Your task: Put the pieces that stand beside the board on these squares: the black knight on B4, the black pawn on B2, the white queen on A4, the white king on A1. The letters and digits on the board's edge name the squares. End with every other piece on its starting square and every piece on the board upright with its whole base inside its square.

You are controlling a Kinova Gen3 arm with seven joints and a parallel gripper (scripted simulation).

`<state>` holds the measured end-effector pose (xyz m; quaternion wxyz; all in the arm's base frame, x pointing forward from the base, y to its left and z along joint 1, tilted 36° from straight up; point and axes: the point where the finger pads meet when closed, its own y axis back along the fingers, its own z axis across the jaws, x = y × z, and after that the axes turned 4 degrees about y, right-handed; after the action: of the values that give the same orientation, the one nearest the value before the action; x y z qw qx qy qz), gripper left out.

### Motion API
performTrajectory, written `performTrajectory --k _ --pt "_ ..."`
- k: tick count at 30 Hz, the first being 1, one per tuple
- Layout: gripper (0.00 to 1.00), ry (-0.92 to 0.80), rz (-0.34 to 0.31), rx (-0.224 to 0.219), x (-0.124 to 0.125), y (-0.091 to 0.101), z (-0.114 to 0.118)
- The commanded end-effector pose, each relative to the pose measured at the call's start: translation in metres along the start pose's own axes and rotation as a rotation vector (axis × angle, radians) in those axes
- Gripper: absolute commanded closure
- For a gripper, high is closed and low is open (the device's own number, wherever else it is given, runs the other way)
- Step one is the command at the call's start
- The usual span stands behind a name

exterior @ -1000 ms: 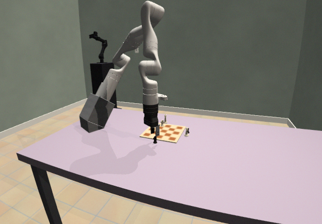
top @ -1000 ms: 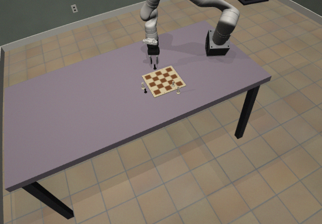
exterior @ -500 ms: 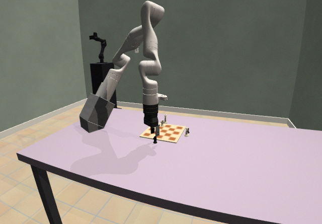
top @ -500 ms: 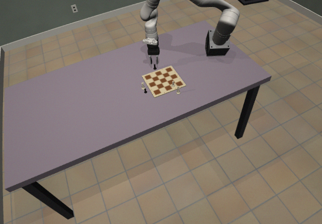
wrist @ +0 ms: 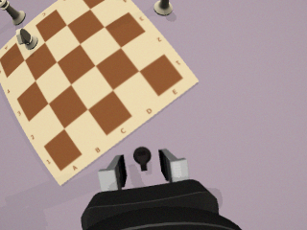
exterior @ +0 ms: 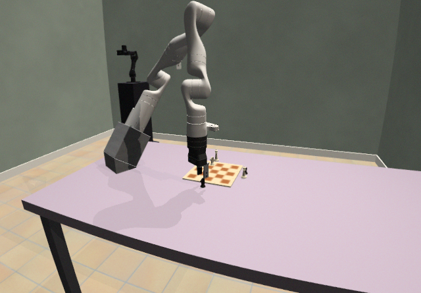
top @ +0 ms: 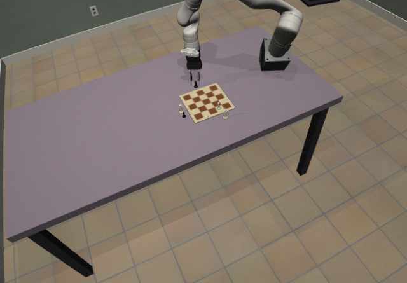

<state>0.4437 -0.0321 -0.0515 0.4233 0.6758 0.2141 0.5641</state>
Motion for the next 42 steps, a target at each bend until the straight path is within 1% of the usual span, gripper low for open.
performTrajectory --k 1,13,14,17,27,42 --pt "0.27 0.0 0.002 -0.004 0.003 0.001 0.003" --pt "0.27 -0.002 -0.004 -0.009 0.0 -0.008 0.004" --pt "0.27 -0.002 0.0 -0.004 0.001 -0.01 0.003" --pt "0.27 -0.002 -0.004 -0.009 0.0 -0.016 0.005" --pt "0.27 -0.002 -0.001 -0.005 0.001 -0.034 0.003" --pt "0.27 0.0 0.001 -0.004 0.002 -0.035 0.003"
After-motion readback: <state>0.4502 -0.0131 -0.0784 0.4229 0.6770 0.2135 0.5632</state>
